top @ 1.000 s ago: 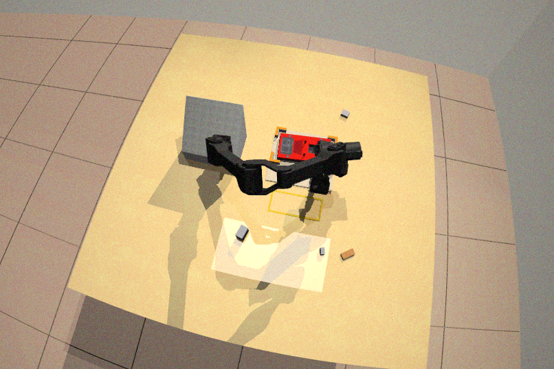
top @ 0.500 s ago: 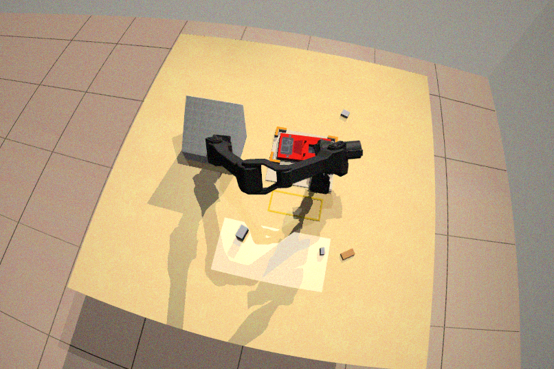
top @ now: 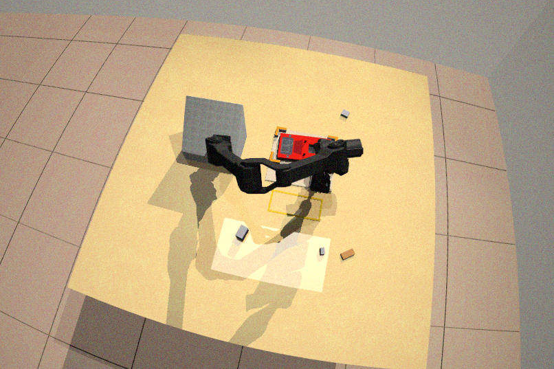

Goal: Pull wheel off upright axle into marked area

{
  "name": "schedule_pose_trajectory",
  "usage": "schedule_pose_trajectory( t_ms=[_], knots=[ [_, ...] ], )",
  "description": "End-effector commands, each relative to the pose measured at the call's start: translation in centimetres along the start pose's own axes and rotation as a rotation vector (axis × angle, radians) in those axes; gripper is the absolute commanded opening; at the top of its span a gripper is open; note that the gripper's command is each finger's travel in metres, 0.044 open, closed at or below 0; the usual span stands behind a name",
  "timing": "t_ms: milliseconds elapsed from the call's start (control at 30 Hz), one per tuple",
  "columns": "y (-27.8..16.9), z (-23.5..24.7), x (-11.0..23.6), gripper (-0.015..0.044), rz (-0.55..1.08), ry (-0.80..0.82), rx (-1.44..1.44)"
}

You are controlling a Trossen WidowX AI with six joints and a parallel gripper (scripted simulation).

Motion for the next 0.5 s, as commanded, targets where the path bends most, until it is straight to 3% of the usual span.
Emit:
schedule_pose_trajectory(
  t_ms=[0,467],
  knots=[
    [0.02,-0.01,0.16,0.0000,-0.001,0.003,-0.006],
    [0.00,0.00,0.62,0.0000,-0.001,0.002,-0.005]
  ],
)
Point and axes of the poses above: the point midway between the two fingers, 35 mm back from their tips, its own x axis back along the fingers, its own z axis across the jaws, y = z × x, the point moved 6 cm from there along x, back along the fingers, and after that the axes turned 3 degrees about x, right-handed, at the moved point
